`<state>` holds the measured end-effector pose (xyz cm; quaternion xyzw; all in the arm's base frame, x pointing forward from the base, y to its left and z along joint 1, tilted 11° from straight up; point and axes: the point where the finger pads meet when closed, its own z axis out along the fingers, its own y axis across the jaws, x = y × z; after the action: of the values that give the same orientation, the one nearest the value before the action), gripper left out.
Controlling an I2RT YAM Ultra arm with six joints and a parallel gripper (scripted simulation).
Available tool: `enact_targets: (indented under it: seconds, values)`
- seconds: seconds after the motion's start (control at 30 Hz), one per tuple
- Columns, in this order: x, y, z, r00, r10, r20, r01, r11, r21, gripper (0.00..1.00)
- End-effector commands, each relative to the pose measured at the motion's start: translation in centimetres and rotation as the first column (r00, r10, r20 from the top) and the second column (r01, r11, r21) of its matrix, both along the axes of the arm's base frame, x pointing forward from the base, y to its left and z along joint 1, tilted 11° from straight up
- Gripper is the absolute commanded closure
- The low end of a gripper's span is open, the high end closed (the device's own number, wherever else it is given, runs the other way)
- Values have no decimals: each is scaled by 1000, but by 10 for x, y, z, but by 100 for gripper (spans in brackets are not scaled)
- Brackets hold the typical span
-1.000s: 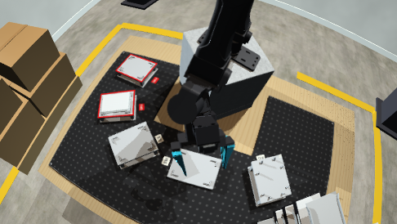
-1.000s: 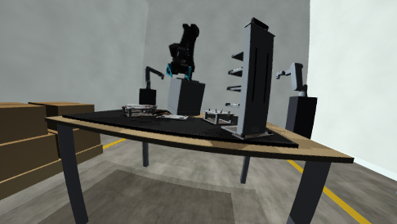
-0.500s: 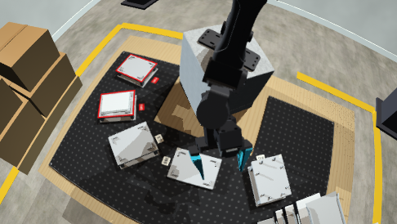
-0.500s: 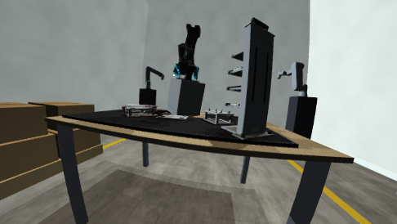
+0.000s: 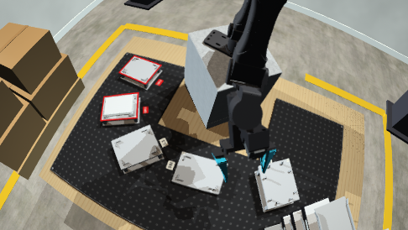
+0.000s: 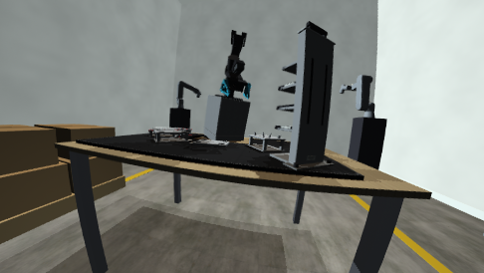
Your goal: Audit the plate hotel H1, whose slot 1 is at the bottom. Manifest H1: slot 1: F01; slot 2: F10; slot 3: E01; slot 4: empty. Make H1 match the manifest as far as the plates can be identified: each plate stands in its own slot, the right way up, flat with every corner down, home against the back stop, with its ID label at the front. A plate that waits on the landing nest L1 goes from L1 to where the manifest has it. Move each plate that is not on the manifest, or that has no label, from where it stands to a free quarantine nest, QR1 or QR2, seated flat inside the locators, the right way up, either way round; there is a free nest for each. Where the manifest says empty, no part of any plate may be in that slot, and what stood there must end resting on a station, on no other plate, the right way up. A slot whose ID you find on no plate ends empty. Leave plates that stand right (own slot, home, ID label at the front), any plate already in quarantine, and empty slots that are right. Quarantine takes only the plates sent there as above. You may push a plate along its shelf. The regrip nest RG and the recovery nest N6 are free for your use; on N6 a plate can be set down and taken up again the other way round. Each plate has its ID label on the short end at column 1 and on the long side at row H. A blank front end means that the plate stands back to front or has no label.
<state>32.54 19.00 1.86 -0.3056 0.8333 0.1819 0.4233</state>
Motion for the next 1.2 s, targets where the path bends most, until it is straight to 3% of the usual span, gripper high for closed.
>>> enact_targets:
  seconds: [0.0, 1.17]
  values:
    - [1, 5, 8, 999, -28, 21, 28, 1000, 14, 0]
    - [-69, 82, 12, 999, -28, 18, 28, 999, 17, 0]
